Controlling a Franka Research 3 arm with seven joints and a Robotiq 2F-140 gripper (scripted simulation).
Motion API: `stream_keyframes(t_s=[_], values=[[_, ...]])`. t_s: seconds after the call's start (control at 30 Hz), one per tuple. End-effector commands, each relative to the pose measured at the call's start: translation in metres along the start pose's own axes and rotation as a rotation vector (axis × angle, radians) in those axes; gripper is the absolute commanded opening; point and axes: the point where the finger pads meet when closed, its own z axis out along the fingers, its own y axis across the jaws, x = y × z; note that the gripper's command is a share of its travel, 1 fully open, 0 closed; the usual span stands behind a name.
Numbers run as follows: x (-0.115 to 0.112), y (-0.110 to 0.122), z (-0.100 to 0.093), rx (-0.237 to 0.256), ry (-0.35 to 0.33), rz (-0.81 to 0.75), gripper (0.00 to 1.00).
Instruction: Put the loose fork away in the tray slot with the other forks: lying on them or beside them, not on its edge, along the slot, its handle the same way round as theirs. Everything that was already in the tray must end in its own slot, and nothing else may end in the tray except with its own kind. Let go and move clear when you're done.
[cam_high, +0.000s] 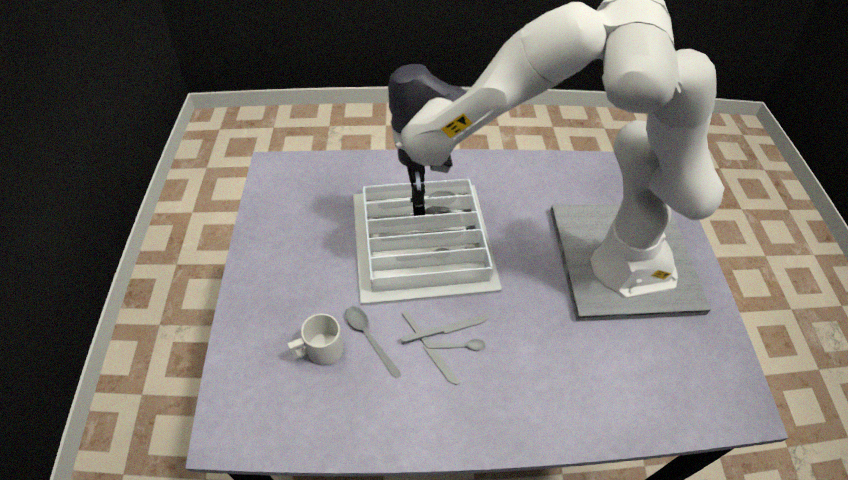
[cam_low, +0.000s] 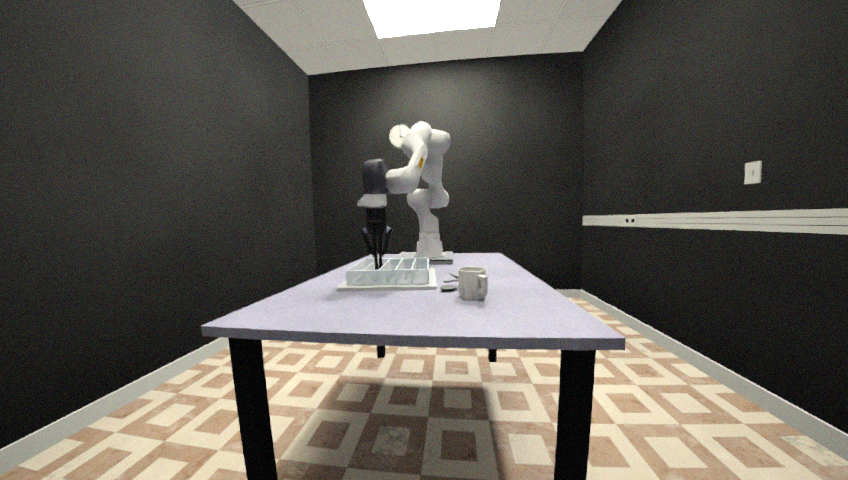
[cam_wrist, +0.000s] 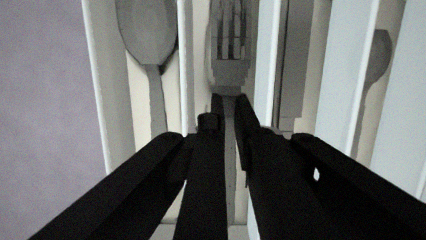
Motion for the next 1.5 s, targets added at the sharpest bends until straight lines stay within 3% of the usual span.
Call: stream_keyframes(t_s=[0.0,1.47], values=[[-0.0004,-0.0008,0.0011,0.001,-0.003,-0.004,0.11],[-0.0009,-0.0008,0.0086,0.001,-0.003,-0.004,0.11]])
